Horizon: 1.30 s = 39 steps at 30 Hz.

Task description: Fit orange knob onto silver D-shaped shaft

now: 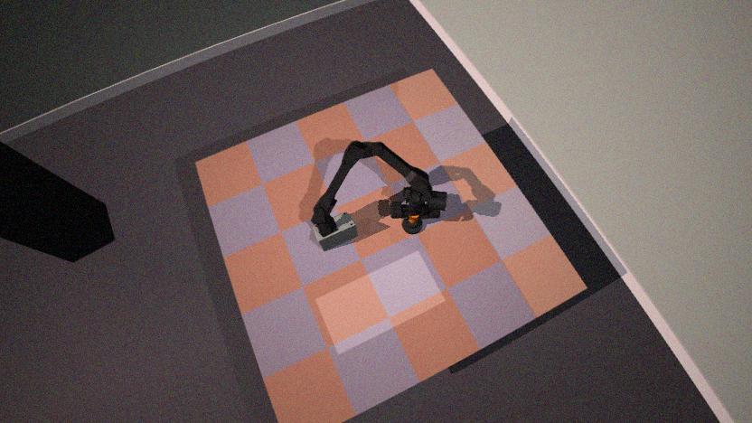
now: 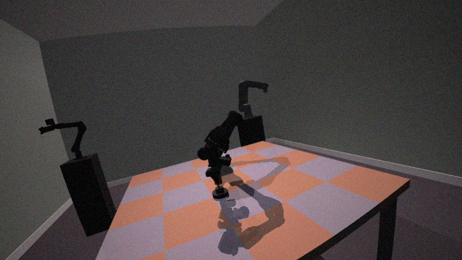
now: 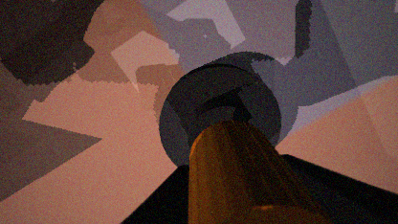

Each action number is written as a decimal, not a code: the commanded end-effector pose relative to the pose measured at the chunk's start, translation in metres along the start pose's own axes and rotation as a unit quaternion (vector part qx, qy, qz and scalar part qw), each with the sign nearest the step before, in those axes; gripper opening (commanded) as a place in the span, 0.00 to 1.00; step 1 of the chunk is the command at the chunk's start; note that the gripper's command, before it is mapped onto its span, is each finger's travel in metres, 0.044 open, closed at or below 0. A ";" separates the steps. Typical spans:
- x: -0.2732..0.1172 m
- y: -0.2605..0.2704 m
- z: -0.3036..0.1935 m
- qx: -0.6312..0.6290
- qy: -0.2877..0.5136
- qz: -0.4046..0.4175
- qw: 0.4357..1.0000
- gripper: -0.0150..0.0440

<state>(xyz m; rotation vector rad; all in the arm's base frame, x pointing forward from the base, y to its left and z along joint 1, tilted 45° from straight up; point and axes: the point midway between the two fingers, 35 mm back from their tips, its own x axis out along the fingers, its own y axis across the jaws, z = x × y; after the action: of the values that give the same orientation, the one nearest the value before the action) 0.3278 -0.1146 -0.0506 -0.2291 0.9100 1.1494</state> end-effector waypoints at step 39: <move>0.009 -0.001 -0.001 0.001 -0.003 -0.001 1.000 0.25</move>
<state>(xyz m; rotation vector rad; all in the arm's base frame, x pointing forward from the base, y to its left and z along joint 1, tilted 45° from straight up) 0.3282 -0.1092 -0.0587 -0.2252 0.9072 1.1537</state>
